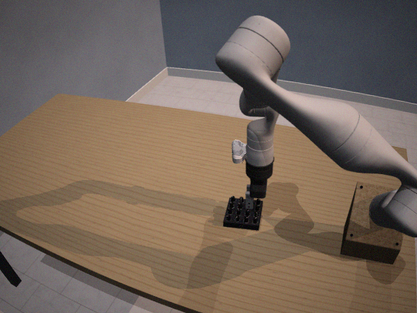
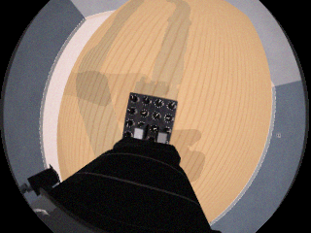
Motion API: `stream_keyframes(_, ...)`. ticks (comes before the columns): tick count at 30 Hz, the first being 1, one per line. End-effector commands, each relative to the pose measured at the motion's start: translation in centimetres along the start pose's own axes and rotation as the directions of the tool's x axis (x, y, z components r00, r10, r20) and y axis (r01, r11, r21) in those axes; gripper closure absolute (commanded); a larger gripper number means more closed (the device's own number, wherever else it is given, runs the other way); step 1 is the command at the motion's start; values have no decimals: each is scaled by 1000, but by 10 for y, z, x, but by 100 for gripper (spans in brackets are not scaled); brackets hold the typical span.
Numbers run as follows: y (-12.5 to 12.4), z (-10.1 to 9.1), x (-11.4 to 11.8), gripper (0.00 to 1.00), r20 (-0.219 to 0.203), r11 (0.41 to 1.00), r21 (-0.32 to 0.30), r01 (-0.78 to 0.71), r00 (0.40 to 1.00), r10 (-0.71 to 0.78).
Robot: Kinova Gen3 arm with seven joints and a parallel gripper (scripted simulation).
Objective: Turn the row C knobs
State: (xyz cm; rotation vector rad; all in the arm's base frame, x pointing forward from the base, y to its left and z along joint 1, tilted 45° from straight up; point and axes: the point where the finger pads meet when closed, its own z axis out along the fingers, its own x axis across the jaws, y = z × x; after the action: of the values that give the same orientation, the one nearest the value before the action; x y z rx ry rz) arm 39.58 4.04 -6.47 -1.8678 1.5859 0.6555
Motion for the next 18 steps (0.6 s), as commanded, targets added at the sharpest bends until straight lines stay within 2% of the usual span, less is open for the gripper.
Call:
stream_keyframes(1,-3,-11,1,54,-7,1000,8,3,1000,-3)
stream_keyframes(10,-3,-27,1,54,-7,1000,8,3,1000,-3)
stream_keyframes(18,-3,-29,1,54,-7,1000,8,3,1000,-3)
